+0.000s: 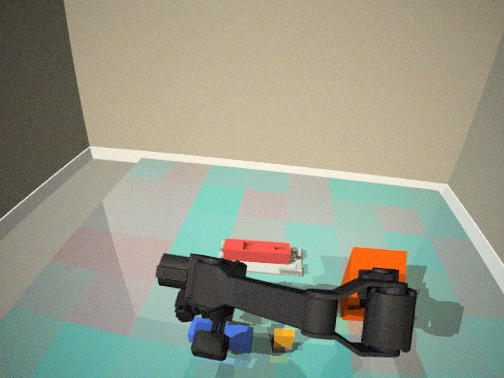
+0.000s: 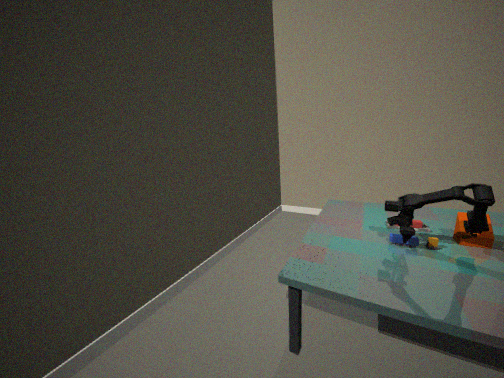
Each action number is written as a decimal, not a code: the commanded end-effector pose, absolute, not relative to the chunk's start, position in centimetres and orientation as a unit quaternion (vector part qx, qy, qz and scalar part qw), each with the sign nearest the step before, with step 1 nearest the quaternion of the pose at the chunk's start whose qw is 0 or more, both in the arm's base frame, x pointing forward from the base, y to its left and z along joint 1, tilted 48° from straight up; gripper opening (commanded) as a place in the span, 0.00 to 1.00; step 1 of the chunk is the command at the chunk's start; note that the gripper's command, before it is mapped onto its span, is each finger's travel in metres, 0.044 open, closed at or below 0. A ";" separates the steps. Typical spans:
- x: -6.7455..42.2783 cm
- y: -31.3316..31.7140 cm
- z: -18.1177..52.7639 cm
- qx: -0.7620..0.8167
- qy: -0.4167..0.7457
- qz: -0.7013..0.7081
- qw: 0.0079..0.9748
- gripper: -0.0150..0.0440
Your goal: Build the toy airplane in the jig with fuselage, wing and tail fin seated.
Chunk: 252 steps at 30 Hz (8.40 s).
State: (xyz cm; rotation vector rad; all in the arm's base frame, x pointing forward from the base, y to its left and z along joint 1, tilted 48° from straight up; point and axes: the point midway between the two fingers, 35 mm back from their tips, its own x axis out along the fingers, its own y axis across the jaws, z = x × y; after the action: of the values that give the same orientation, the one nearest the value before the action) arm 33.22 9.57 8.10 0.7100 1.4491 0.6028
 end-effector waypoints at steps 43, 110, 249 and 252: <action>33.5 5.9 10.8 0.309 0.644 0.261 0.650 0.25; 33.9 -7.3 4.9 0.510 0.690 0.020 0.512 0.25; 29.9 -17.8 -4.7 0.667 0.650 -0.240 0.276 1.00; 29.9 -17.9 -4.7 0.646 0.665 -0.194 0.322 1.00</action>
State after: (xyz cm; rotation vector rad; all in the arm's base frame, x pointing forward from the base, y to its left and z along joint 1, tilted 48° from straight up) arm 29.78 -17.92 -4.67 1.7669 1.7377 -0.6004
